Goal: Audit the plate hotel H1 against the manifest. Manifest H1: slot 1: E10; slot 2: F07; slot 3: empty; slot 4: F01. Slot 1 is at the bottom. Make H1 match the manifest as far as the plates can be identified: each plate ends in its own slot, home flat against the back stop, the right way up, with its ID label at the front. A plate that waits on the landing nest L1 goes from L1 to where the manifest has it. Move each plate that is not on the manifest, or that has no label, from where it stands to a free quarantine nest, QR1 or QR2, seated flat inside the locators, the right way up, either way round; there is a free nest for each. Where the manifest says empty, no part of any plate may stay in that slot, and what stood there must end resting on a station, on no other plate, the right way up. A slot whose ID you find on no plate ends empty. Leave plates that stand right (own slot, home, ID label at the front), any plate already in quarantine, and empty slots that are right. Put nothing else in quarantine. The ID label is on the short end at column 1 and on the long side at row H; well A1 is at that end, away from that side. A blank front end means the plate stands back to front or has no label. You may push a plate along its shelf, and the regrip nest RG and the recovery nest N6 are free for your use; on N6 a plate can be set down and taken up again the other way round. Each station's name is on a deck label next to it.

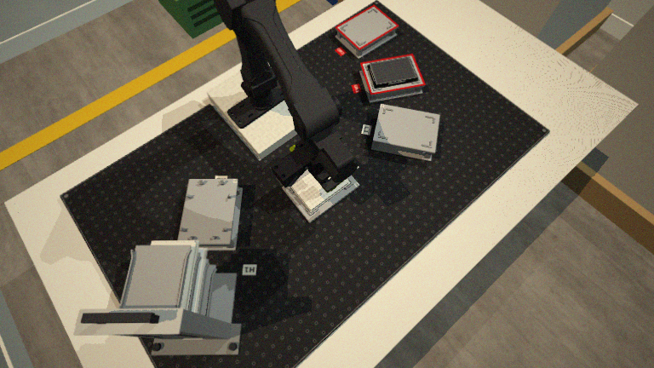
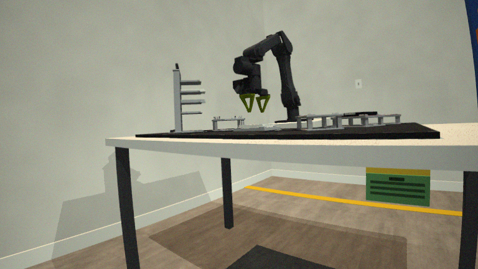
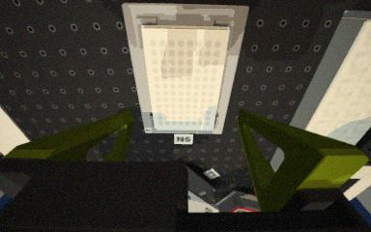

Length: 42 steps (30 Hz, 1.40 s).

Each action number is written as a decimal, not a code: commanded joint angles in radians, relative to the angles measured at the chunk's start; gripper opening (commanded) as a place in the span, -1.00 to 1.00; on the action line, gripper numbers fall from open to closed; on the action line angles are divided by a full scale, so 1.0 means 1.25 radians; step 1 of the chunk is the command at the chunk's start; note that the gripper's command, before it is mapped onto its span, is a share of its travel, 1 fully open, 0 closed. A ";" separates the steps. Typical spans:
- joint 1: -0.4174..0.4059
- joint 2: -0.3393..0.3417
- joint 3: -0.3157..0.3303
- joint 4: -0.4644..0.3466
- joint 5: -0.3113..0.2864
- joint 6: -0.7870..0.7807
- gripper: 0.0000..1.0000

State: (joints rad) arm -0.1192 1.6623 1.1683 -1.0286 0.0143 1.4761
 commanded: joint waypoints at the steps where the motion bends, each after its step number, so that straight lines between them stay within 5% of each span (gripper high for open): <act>1: 0.000 -0.002 -0.004 0.013 0.000 0.016 1.00; 42: -0.002 0.056 -0.096 0.162 0.000 0.015 1.00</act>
State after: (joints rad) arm -0.1192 1.7348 1.0492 -0.8375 0.0139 1.4952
